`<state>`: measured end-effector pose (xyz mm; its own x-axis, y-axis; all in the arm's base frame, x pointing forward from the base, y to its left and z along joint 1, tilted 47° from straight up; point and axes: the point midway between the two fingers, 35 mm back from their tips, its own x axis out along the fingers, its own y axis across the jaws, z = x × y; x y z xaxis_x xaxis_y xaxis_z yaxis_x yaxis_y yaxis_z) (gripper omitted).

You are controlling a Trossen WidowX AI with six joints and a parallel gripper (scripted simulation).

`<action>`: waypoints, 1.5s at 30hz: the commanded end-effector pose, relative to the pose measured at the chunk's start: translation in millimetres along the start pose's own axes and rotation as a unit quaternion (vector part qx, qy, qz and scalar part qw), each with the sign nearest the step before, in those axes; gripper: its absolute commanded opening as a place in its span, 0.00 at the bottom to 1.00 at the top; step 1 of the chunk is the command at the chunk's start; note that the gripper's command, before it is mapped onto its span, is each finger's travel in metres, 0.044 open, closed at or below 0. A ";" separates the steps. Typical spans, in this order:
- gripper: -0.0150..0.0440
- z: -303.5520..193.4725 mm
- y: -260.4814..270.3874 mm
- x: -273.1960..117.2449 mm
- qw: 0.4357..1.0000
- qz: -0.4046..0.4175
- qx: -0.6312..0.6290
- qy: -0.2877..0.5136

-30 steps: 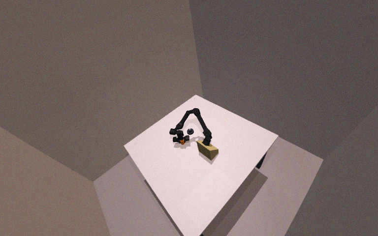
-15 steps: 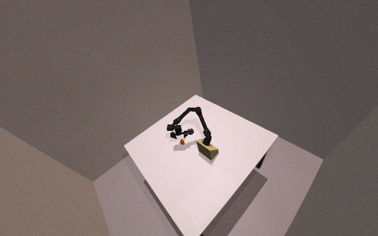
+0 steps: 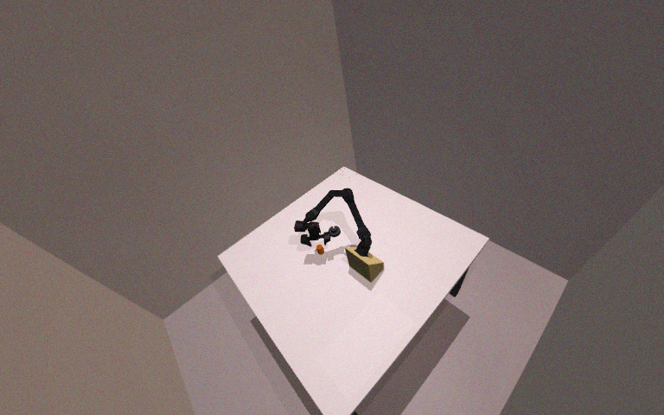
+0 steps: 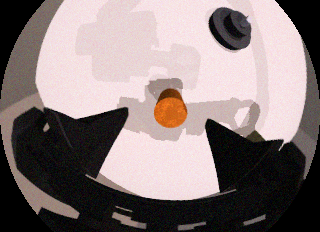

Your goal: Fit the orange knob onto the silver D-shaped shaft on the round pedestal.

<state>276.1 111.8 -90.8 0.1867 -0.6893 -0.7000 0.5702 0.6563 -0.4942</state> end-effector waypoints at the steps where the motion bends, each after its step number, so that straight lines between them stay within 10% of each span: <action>1: 1.00 -1.3 -1.7 8.7 1.000 -0.005 -0.004 0.000; 37: 1.00 -1.2 -4.1 63.8 1.000 -0.007 -0.004 -0.001; 45: 0.64 -1.2 -4.1 63.8 1.000 -0.007 -0.004 -0.001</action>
<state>284.8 66.1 -133.7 0.1800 -0.6968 -0.6943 0.5689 0.6496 -0.5044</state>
